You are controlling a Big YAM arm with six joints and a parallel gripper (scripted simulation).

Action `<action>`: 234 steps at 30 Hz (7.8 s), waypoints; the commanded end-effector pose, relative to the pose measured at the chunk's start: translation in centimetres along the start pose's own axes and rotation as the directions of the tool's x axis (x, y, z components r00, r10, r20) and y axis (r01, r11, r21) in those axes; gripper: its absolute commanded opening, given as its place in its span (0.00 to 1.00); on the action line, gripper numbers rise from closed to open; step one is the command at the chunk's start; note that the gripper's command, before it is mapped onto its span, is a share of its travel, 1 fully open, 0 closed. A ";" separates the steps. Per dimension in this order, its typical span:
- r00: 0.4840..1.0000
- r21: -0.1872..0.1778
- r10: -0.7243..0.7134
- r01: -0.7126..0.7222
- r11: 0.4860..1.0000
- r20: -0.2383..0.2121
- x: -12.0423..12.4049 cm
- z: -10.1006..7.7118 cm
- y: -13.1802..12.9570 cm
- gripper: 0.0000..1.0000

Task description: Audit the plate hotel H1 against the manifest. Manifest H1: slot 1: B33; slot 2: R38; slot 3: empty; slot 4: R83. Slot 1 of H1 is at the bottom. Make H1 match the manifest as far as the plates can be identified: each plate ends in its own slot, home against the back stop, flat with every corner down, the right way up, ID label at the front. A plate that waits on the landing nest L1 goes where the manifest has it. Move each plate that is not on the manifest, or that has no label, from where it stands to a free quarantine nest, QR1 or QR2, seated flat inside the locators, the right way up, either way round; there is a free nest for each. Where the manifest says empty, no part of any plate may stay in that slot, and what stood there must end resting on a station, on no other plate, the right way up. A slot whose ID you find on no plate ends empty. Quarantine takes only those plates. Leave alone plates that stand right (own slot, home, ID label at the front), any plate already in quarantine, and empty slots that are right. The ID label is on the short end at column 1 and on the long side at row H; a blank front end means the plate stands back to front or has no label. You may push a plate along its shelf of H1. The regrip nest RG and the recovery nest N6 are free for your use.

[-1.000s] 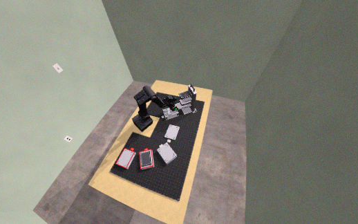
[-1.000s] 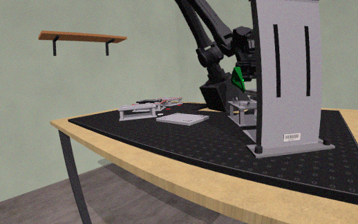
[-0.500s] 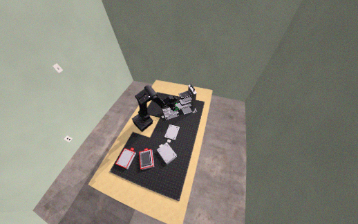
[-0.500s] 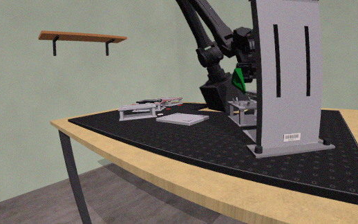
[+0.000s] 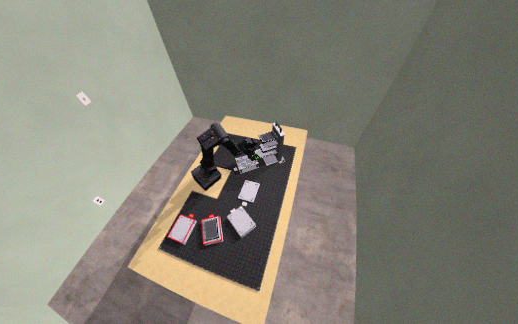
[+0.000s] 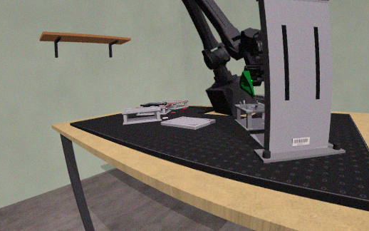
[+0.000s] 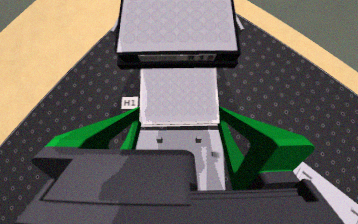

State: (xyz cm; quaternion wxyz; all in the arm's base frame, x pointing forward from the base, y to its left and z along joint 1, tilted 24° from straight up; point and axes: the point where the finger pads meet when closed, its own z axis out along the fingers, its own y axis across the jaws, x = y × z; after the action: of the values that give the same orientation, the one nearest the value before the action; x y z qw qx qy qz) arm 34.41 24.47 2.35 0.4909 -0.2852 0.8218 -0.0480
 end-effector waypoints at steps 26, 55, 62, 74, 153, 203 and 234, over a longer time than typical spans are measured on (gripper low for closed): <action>1.000 0.000 0.005 -0.005 1.000 0.016 -1.1 1.6 0.2 1.00; 0.999 -0.007 0.017 -0.016 1.000 0.031 0.4 -2.1 0.4 1.00; 0.999 -0.008 0.017 -0.016 1.000 0.030 1.3 -2.9 0.4 1.00; 0.999 -0.005 0.019 -0.019 1.000 0.027 2.5 -4.1 0.2 1.00; 1.000 0.006 -0.006 0.006 1.000 -0.006 3.3 -3.0 0.0 0.00; 1.000 0.007 -0.005 0.005 1.000 -0.004 1.1 -0.9 0.0 0.00; 1.000 0.006 -0.009 0.009 1.000 -0.009 0.2 0.3 -0.1 0.00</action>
State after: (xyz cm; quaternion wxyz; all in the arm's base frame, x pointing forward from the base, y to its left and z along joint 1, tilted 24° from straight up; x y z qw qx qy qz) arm 33.78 24.11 2.27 0.4912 -0.2845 0.8219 -0.0481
